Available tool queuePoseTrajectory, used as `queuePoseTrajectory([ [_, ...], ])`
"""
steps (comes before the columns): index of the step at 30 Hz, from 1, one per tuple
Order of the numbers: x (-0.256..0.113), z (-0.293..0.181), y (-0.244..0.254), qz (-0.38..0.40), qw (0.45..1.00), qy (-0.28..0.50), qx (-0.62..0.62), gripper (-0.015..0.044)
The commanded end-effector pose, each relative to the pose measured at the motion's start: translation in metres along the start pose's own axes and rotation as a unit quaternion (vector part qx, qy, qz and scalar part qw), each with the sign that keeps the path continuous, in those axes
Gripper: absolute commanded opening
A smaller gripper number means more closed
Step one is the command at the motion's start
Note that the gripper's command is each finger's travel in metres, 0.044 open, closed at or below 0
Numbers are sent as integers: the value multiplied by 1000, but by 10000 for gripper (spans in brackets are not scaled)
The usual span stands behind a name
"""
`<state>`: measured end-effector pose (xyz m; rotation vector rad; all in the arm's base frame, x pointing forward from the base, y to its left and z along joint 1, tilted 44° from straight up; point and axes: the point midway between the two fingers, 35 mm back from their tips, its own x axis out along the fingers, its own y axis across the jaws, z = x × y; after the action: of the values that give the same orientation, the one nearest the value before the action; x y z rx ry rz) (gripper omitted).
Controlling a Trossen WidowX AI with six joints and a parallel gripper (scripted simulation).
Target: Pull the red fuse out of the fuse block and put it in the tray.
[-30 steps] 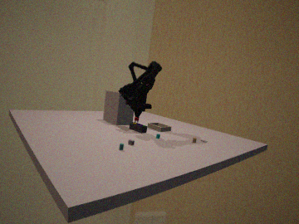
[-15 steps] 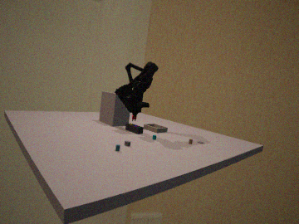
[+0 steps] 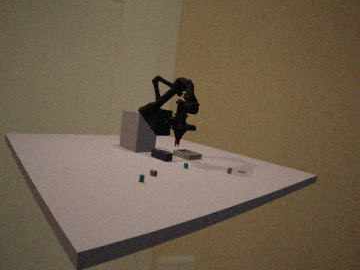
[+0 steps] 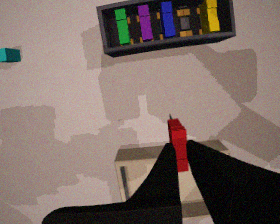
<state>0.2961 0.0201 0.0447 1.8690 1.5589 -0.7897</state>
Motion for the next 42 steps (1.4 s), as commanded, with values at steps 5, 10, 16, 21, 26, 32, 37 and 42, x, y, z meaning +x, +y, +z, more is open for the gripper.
queuePoseTrajectory([
  [5,-4,-55,4,5,1000,9,-1,0],
  [10,-5,-91,0,4,1000,18,-1,0],
  [16,-4,-95,-1,4,1000,19,-1,0],
  [21,3,-96,-1,4,1000,19,-1,0],
  [26,11,-96,0,4,1000,19,-1,0],
  [32,21,-96,0,4,1000,19,-1,0],
  [37,29,-97,-1,4,1000,20,-1,0],
  [42,34,-97,-1,4,1000,20,-1,0],
])
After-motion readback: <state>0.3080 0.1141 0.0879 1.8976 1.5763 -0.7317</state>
